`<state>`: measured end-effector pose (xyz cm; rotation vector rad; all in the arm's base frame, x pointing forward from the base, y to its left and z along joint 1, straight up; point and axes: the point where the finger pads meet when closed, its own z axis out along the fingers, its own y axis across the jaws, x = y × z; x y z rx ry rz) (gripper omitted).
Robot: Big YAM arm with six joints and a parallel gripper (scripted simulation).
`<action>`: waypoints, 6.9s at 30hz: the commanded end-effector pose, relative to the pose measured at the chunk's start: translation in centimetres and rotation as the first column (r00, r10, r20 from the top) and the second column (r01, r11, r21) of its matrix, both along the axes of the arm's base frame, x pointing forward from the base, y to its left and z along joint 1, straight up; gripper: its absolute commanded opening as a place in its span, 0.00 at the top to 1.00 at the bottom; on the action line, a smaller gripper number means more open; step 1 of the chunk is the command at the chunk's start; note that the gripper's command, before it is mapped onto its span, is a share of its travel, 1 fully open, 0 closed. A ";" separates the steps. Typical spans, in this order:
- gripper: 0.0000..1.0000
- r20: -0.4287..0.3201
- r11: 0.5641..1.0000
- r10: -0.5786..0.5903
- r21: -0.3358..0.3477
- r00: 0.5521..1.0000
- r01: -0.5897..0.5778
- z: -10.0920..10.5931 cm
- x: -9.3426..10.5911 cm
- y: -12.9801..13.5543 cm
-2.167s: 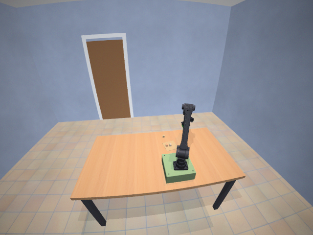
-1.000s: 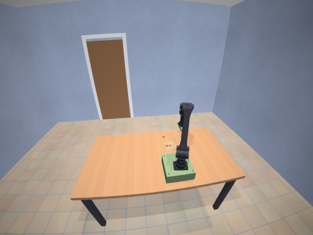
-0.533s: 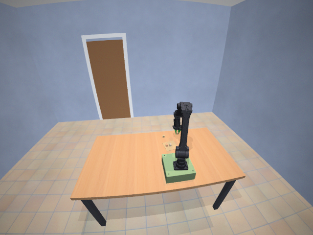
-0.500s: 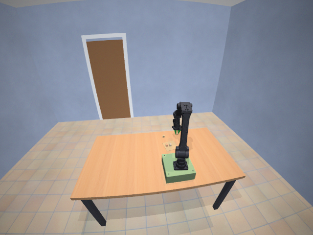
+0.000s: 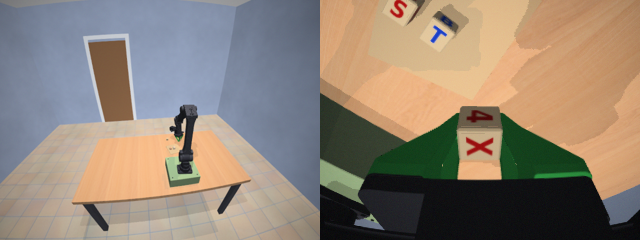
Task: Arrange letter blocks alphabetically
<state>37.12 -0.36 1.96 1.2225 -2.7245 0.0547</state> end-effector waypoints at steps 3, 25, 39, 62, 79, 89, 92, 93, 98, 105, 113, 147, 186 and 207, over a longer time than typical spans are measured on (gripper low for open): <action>0.80 0.054 0.932 0.357 0.042 0.932 -0.360 1.2 0.4 0.8; 0.80 0.133 0.639 0.753 0.085 0.644 -0.764 -0.8 -0.1 1.2; 0.80 0.132 0.644 0.748 0.087 0.650 -0.760 -6.1 -0.1 0.9; 0.80 0.164 0.647 0.746 0.050 0.645 -0.761 -8.1 1.4 0.8; 0.80 0.164 0.647 0.746 0.050 0.645 -0.761 -8.1 1.4 0.8; 0.80 0.168 0.645 0.748 0.045 0.643 -0.763 -8.0 2.0 0.8; 0.80 0.169 0.645 0.748 0.043 0.642 -0.763 -8.0 2.3 0.8; 0.80 0.170 0.645 0.748 0.043 0.642 -0.763 -8.0 2.4 0.8; 0.80 0.170 0.645 0.748 0.043 0.642 -0.763 -8.0 2.4 0.8; 0.80 0.170 0.645 0.748 0.043 0.642 -0.763 -8.0 2.4 0.8; 0.80 0.170 0.645 0.748 0.043 0.642 -0.763 -8.0 2.5 0.8; 0.80 0.157 0.645 0.748 0.058 0.645 -0.762 -8.5 2.2 0.8; 0.80 0.158 0.645 0.748 0.057 0.645 -0.762 -9.0 2.4 0.8; 0.80 0.163 0.645 0.748 0.051 0.644 -0.762 -8.9 2.5 0.8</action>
